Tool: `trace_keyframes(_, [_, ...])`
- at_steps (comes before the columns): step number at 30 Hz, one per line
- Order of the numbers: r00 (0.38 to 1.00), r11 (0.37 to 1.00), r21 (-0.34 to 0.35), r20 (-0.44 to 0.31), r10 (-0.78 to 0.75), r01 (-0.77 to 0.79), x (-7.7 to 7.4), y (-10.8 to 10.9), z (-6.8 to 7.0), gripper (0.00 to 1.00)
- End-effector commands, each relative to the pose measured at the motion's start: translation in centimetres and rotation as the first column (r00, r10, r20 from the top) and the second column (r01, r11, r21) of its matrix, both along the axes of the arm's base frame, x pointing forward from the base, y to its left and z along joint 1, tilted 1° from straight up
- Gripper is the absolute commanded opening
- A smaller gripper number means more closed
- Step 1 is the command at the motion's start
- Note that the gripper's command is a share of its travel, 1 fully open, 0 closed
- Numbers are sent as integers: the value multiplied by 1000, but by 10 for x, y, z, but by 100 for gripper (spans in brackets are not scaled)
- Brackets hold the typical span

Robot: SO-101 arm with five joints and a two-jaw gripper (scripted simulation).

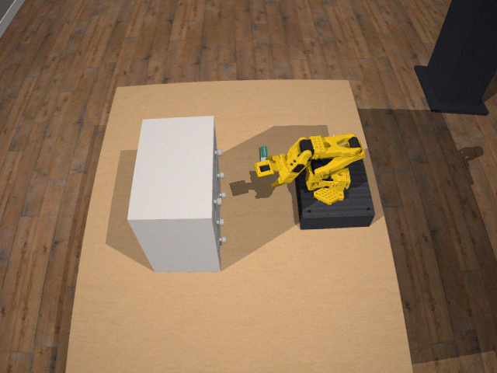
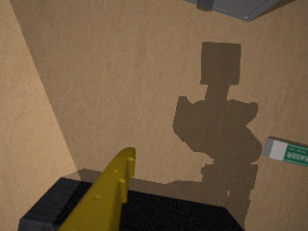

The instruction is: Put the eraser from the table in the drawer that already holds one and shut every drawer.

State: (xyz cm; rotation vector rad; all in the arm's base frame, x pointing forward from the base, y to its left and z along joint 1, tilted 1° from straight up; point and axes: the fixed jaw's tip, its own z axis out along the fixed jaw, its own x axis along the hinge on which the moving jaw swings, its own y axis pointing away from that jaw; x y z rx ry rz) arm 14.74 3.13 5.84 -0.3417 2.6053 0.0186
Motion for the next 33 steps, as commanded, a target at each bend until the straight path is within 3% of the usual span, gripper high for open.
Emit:
trace_keyframes(1, [996, 995, -42, 7, 88, -87, -2, 1, -2, 50])
trace_keyframes(14, [945, 931, -173, 3, 326, -320, -4, 2, -3, 50])
trace_keyframes(27, [815, 766, -318, -42, 578, -559, -5, 1, -4, 50])
trace_keyframes(29, [815, 766, -318, -42, 578, -559, -5, 1, -4, 50])
trace_keyframes(33, [762, 698, -358, -64, 645, -620, -6, 1, -4, 50])
